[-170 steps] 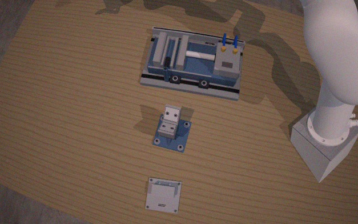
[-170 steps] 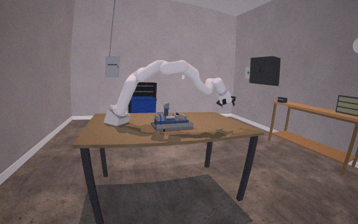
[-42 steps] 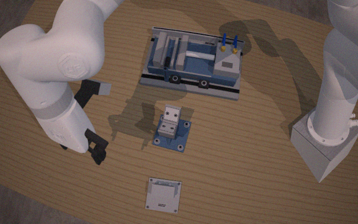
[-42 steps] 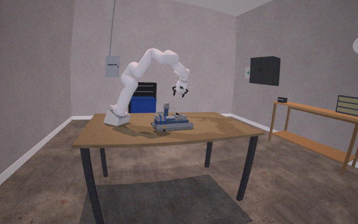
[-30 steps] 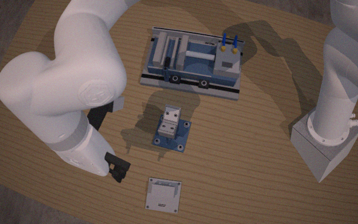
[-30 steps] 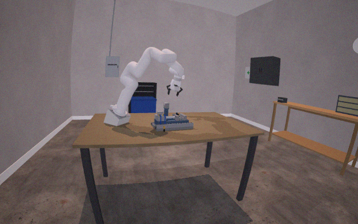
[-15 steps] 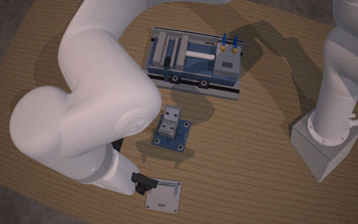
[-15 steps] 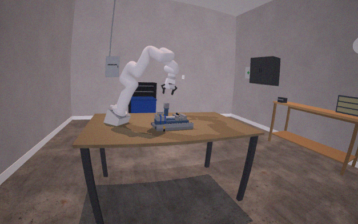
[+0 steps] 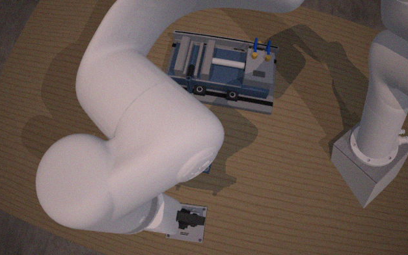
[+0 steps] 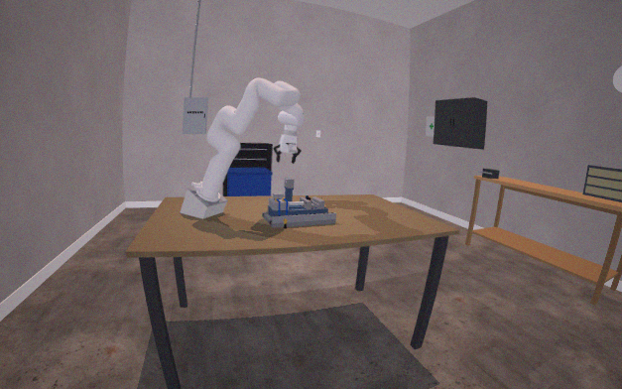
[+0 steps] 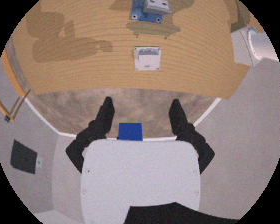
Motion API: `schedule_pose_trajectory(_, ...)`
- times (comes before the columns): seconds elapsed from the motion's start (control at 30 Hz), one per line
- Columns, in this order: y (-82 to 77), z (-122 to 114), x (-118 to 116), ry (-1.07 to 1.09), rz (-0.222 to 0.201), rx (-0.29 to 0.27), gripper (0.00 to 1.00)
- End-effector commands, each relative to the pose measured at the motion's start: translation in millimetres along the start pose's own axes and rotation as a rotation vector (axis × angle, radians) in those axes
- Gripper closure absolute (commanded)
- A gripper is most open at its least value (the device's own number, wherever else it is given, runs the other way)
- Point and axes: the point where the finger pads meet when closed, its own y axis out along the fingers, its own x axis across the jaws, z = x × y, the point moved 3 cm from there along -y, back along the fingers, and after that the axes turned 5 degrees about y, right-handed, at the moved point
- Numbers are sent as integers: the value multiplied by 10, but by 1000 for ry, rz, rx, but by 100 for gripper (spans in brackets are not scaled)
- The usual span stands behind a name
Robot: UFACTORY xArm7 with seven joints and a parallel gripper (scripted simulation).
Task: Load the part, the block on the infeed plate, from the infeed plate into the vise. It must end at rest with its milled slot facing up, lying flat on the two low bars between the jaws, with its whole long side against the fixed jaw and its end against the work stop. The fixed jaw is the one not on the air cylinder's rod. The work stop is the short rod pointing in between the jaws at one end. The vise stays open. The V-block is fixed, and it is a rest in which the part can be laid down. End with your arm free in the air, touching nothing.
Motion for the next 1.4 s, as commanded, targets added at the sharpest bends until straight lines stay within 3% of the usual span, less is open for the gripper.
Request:
schedule_pose_trajectory(0.0,-21,-9,23,-1,7,4,0)
schedule_pose_trajectory(0.13,-21,-9,23,-1,7,4,0)
schedule_pose_trajectory(0.2,-36,-26,247,-29,49,53,0)
schedule_pose_trajectory(0.7,-36,-26,247,-29,49,53,0)
schedule_pose_trajectory(0.77,-45,-29,358,-43,74,77,0)
schedule_pose_trajectory(1.37,-48,-29,391,-47,82,85,0)
